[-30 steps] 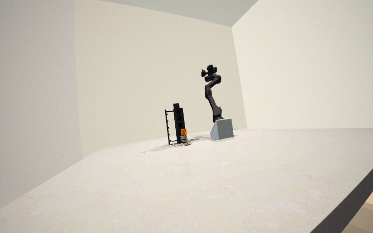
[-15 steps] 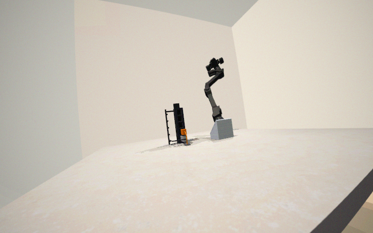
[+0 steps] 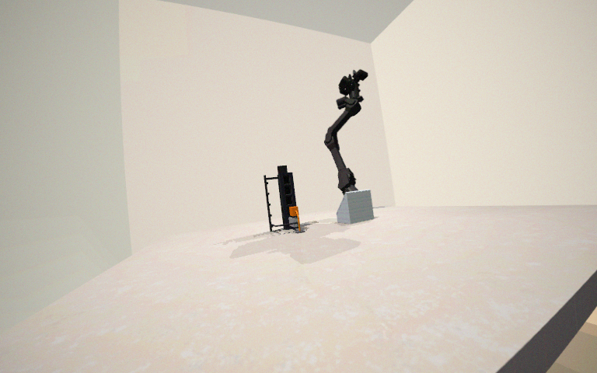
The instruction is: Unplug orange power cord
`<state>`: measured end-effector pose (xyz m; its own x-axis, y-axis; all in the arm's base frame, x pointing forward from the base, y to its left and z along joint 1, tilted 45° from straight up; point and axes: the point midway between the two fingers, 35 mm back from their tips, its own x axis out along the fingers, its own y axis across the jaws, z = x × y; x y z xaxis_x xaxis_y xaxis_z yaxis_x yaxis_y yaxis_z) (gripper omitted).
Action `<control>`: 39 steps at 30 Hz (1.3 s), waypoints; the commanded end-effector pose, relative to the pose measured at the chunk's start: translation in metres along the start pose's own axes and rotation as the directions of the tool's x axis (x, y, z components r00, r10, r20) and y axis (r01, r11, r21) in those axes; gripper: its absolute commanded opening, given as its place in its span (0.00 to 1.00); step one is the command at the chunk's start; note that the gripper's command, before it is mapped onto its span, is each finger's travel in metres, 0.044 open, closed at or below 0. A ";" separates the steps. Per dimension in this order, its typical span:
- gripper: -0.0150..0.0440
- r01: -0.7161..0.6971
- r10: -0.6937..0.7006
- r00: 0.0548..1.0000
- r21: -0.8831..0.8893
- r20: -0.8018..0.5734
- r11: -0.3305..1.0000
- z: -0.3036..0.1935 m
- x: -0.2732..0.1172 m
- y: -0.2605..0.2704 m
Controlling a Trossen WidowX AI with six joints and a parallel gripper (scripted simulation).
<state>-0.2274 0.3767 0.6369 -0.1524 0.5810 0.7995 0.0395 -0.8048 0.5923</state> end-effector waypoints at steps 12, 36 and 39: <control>0.53 0.451 -0.446 0.879 -0.598 0.169 0.663 0.122 -0.032 -0.173; 0.53 0.473 -0.745 0.004 -0.658 0.667 -0.586 0.409 -0.299 -0.311; 0.53 0.381 -0.712 -0.134 -0.628 0.689 -0.679 0.436 -0.345 -0.306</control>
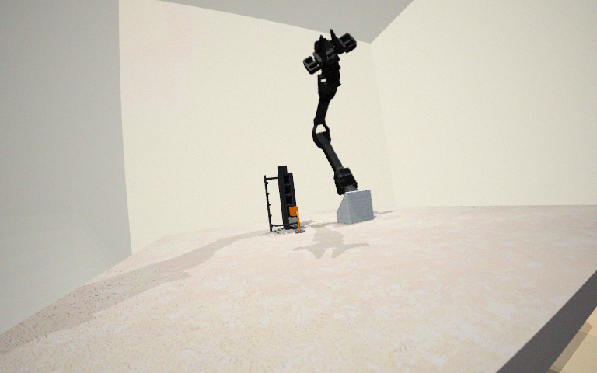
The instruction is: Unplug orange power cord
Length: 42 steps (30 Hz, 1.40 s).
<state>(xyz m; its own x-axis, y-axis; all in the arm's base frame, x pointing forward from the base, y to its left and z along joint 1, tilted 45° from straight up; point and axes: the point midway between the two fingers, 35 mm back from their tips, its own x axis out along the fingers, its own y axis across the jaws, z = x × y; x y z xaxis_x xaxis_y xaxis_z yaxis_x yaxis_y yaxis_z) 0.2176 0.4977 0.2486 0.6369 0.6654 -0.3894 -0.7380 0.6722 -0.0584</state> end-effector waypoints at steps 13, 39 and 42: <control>0.53 0.120 -0.414 0.741 -0.501 -0.530 0.857 -0.165 0.008 -0.207; 0.53 -0.480 -0.398 -0.215 -0.259 -0.892 0.838 -0.348 -0.201 -0.367; 0.53 -0.481 -0.398 -0.215 -0.259 -0.892 0.838 -0.347 -0.202 -0.368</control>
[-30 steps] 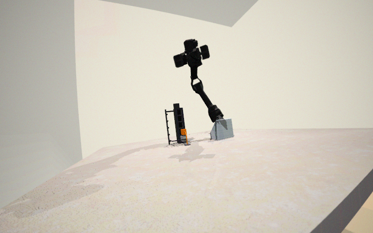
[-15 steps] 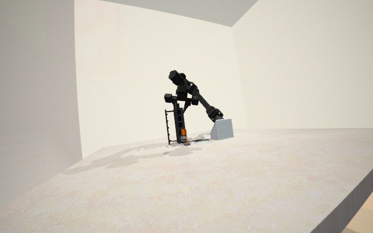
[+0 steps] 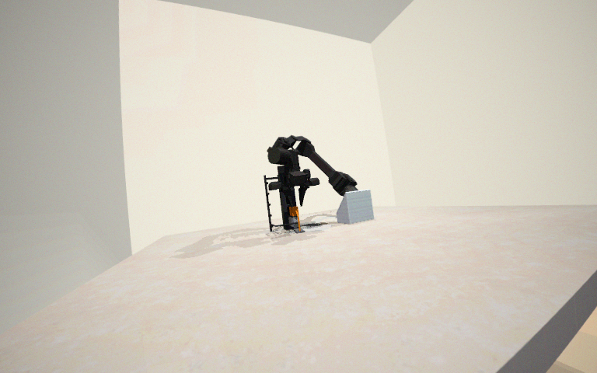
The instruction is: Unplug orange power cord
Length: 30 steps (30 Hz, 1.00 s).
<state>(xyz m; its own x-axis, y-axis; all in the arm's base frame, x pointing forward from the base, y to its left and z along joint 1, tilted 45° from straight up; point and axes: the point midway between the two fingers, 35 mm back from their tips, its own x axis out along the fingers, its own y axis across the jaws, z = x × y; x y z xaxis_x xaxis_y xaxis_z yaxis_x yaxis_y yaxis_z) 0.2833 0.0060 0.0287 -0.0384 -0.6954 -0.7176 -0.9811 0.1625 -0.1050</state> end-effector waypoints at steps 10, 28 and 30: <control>0.53 -0.002 0.002 1.000 -0.006 -0.007 1.000 -0.018 0.001 0.000; 0.53 -0.002 0.002 1.000 -0.006 -0.009 1.000 -0.042 0.002 0.001; 0.53 -0.002 0.002 1.000 -0.006 -0.009 1.000 -0.042 0.003 0.001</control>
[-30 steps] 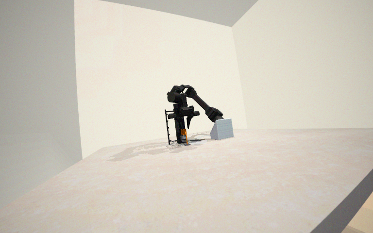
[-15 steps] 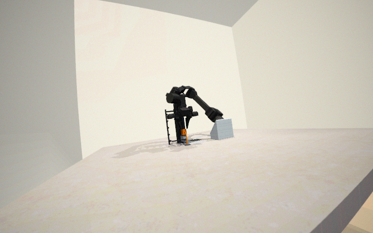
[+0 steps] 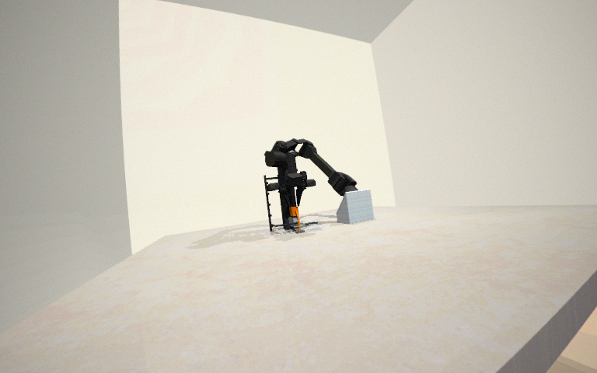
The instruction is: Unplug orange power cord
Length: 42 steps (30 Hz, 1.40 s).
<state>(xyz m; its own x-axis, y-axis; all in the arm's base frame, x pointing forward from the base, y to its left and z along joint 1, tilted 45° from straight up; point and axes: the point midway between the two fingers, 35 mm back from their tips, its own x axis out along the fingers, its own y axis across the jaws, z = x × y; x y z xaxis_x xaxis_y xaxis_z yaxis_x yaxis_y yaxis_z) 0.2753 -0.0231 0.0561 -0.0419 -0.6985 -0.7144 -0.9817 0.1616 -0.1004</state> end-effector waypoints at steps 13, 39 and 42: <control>0.35 0.000 0.000 1.000 0.001 0.000 1.000 -0.001 0.010 0.000; 0.25 0.001 -0.001 1.000 -0.001 0.002 1.000 0.024 0.008 -0.002; 0.25 0.001 -0.001 1.000 -0.001 0.003 1.000 0.029 0.008 -0.002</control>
<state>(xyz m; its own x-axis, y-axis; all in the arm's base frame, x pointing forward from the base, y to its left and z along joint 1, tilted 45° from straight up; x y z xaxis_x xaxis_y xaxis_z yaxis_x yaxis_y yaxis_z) 0.2768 -0.0310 0.0439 -0.0588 -0.7384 -0.6718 -0.9793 0.1731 -0.1046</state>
